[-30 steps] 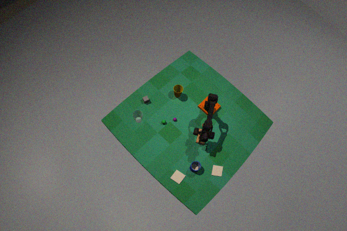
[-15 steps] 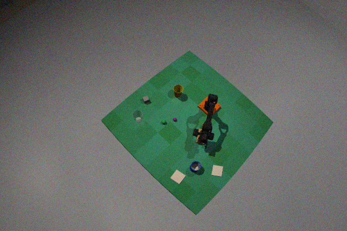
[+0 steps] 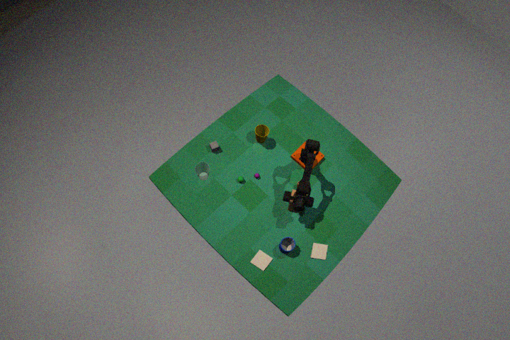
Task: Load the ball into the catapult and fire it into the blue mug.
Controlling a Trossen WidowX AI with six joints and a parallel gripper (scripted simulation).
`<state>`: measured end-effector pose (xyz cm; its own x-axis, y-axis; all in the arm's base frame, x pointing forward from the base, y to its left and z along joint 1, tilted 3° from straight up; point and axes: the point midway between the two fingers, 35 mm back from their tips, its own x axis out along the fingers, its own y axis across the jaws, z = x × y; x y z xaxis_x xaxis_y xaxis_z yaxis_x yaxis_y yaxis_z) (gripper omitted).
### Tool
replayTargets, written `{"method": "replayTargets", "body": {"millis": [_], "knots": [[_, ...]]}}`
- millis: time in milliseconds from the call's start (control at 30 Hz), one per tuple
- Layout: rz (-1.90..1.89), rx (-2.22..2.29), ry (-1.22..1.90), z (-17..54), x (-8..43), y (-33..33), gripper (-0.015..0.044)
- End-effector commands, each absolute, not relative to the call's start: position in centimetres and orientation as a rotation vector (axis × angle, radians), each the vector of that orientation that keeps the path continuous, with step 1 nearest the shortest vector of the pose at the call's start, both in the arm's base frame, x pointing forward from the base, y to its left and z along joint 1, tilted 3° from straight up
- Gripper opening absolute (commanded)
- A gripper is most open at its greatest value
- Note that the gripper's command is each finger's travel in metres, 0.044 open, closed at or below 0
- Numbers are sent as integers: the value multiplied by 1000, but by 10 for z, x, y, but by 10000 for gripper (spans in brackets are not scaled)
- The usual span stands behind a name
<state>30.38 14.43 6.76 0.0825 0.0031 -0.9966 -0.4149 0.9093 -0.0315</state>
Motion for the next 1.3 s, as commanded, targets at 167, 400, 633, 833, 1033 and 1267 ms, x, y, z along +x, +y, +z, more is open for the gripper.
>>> {"method": "replayTargets", "body": {"millis": [167, 400, 633, 833, 1033, 1267], "knots": [[321, -345, 1465, 62, 304, 144, 387], [321, -345, 1465, 62, 304, 144, 204], [321, -345, 1465, 62, 304, 144, 118], [319, -347, 1466, 109, 300, 144, 0], [321, -348, 1467, 109, 301, 145, 0], [321, -349, 1467, 98, 303, 145, 0]]}}
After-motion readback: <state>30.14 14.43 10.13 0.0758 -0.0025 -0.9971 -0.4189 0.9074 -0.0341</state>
